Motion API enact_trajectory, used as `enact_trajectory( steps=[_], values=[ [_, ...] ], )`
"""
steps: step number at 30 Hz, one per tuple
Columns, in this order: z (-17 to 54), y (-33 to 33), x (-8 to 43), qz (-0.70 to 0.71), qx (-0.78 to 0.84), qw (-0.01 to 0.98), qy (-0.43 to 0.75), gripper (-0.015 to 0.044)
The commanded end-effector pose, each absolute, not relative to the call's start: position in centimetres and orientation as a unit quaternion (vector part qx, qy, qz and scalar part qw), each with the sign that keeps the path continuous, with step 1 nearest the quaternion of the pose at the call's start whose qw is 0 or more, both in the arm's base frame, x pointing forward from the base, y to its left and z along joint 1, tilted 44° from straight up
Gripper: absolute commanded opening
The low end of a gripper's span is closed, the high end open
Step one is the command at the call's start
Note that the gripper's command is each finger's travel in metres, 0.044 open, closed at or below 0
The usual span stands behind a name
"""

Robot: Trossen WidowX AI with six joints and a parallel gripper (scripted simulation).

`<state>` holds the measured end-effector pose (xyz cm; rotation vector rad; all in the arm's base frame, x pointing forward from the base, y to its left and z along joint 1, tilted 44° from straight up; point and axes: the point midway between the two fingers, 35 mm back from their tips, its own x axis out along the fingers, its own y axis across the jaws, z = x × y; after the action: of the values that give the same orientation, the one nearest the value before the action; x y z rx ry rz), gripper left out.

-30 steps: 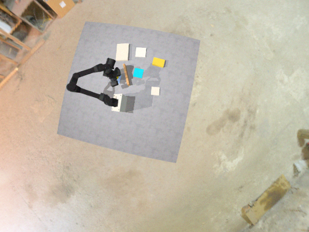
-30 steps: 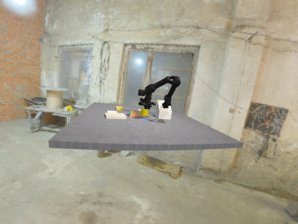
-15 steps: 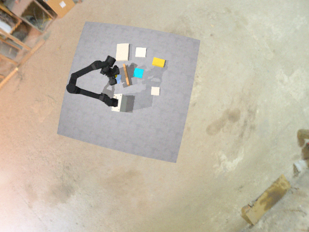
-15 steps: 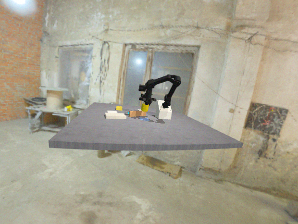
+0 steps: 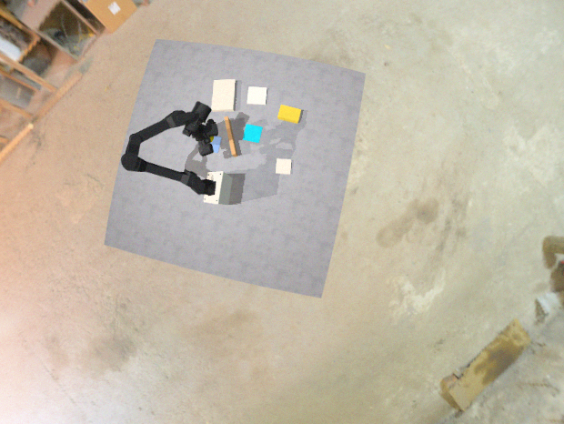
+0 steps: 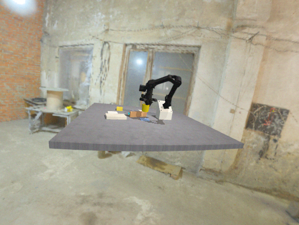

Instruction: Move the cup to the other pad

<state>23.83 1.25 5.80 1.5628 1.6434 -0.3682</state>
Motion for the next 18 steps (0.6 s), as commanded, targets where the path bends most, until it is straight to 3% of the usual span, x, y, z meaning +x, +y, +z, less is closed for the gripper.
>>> enact_trajectory(
  steps=[1, 18],
  values=[
    [5.7, 1.3, 23.8, -0.147, 0.621, 0.408, 0.653, 0.0000],
    [4.1, -0.7, 24.6, -0.147, 0.619, 0.411, 0.652, 0.0000]
  ],
)
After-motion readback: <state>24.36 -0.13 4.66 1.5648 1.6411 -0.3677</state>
